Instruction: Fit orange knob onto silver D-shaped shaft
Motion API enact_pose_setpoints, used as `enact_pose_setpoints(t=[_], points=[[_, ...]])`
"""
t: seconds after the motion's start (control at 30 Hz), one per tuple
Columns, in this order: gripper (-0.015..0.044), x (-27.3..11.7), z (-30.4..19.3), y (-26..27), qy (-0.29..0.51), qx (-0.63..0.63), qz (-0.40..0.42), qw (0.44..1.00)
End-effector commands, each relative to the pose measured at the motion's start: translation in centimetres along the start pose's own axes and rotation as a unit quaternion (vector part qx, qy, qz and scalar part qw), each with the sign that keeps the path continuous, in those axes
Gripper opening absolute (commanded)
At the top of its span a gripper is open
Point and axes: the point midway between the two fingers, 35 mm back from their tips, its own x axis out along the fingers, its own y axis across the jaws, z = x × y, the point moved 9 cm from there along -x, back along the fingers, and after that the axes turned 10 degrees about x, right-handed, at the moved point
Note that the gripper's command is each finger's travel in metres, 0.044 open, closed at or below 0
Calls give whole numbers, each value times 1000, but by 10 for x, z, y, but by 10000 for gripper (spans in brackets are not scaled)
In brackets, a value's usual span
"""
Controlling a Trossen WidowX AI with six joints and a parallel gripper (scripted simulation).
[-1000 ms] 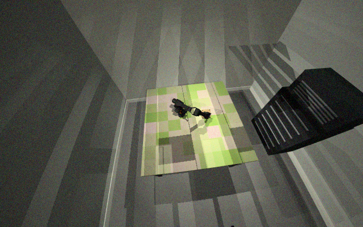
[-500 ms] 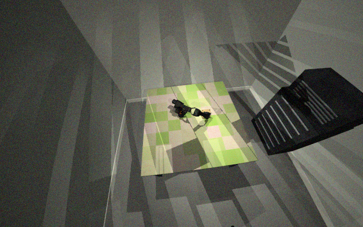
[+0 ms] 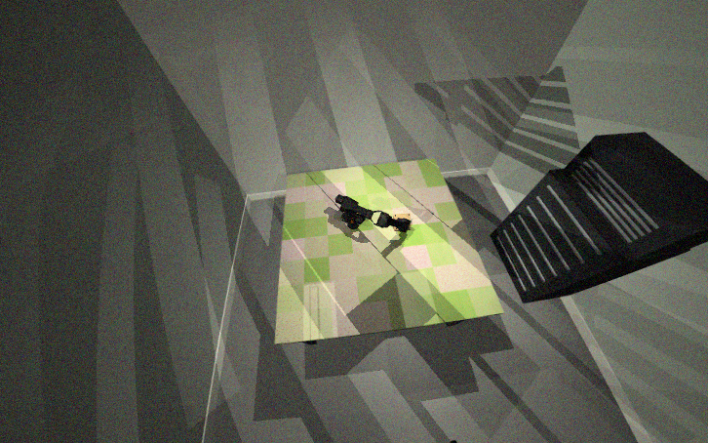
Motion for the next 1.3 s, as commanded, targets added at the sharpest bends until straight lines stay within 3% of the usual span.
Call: enact_pose_setpoints(t=[0.0, 0.47, 0.8, 1.03, 1.27], points=[[79, -1, 0, 0, 0, 0, -1, 1000], [440, -1, 0, 0, 0, 0, -1, 1000], [440, -3, 0, 0, -1, 1, -1, 1000], [440, -88, -4, 0, -11, 48, -7, 999], [440, -97, -2, 0, -13, 53, -9, 998]])
